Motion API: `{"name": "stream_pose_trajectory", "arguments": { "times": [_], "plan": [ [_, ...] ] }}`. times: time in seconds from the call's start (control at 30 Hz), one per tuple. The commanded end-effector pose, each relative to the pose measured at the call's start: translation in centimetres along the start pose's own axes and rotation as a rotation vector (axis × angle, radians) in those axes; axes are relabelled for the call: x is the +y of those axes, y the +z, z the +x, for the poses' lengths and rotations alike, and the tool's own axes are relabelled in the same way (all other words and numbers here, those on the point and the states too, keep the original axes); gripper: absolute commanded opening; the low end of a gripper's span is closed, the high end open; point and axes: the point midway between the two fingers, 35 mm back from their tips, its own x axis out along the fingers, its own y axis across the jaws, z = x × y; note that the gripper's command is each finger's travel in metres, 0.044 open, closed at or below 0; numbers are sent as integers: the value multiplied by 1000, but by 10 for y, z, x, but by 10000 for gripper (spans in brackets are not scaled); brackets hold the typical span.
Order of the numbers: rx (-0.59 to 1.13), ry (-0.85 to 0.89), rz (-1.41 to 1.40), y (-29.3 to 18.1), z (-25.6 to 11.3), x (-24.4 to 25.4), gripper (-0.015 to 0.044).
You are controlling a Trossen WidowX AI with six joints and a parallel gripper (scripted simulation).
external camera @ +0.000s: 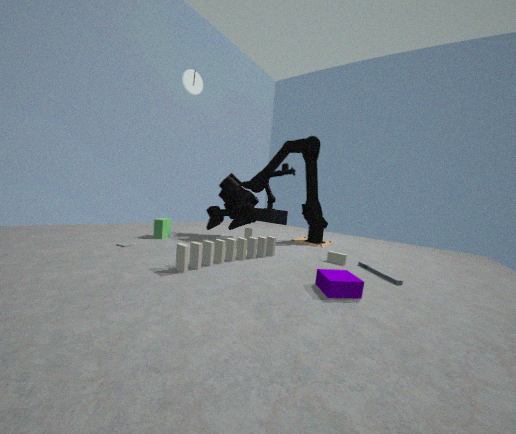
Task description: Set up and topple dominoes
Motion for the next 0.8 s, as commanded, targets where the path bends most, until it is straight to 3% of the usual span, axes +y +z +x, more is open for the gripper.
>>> {"name": "stream_pose_trajectory", "arguments": {
  "times": [0.0, 0.17, 0.77],
  "plan": [
    [508, -73, -153, 28, -16, 28, 440],
    [675, -74, -222, 32, -34, 43, 440],
    [983, -6, -304, 26, -82, 76, 440]
  ]
}}
